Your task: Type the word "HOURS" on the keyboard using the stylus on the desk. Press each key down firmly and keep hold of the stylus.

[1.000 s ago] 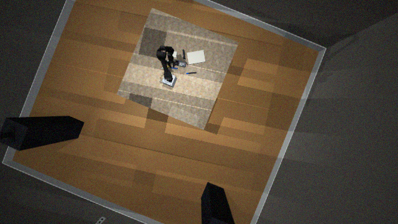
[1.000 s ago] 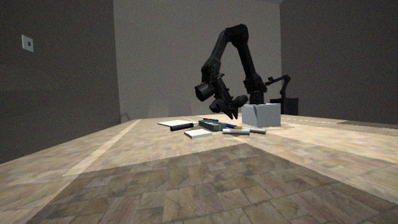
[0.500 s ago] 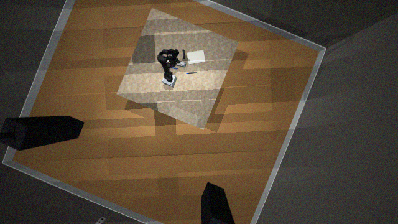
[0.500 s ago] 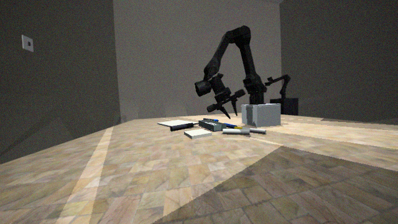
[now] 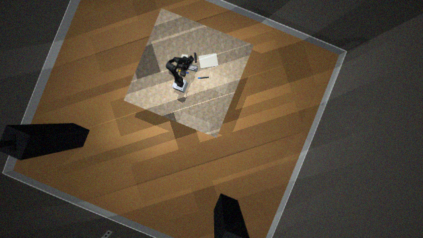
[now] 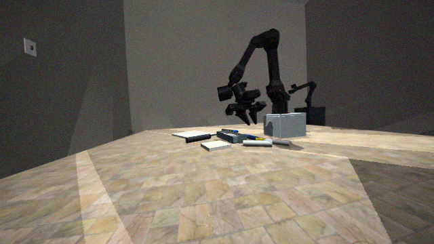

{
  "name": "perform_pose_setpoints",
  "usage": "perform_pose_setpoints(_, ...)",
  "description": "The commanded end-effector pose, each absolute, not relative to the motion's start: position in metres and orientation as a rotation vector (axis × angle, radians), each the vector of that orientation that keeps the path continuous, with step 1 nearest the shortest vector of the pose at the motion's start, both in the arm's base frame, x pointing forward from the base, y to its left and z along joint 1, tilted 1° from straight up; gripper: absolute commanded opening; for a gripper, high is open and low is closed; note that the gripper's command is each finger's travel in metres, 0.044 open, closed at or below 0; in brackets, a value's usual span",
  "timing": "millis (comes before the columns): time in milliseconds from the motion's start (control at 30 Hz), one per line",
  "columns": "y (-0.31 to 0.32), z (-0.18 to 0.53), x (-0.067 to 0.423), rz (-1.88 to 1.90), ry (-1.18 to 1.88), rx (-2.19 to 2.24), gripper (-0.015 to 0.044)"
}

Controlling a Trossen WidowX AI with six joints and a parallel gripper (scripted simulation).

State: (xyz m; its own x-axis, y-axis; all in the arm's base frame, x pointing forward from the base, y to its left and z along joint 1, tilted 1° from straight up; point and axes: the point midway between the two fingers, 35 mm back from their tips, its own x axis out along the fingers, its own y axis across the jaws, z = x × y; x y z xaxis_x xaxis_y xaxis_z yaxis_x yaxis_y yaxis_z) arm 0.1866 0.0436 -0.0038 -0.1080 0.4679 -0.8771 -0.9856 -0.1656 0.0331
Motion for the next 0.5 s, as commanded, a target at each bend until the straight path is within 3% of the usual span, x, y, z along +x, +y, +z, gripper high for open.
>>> perform_pose_setpoints(0,0.0441,-0.0021,0.1851,1.588,0.716,-0.950,0.0150)
perform_pose_setpoints(467,0.0453,-0.0092,0.1854,1.588,0.716,-0.950,0.0150)
